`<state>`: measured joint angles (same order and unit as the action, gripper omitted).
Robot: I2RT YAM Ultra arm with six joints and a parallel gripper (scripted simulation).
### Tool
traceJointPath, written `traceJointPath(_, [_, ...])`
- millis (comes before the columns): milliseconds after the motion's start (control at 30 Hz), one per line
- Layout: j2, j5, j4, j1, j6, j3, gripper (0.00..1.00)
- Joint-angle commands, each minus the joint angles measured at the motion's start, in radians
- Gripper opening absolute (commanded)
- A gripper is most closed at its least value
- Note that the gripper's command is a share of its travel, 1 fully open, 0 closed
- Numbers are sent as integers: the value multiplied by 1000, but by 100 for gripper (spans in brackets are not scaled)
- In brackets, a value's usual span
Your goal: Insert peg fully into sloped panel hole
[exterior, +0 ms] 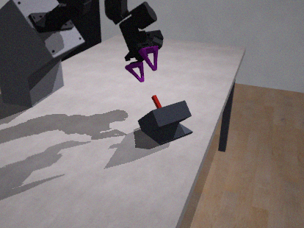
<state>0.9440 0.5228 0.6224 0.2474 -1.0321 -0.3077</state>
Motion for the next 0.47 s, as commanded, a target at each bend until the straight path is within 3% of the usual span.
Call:
traceJointPath(0, [-40,34,-35,20,3,16,100])
traceJointPath(433, [-112,97,-90,83,8,32,100])
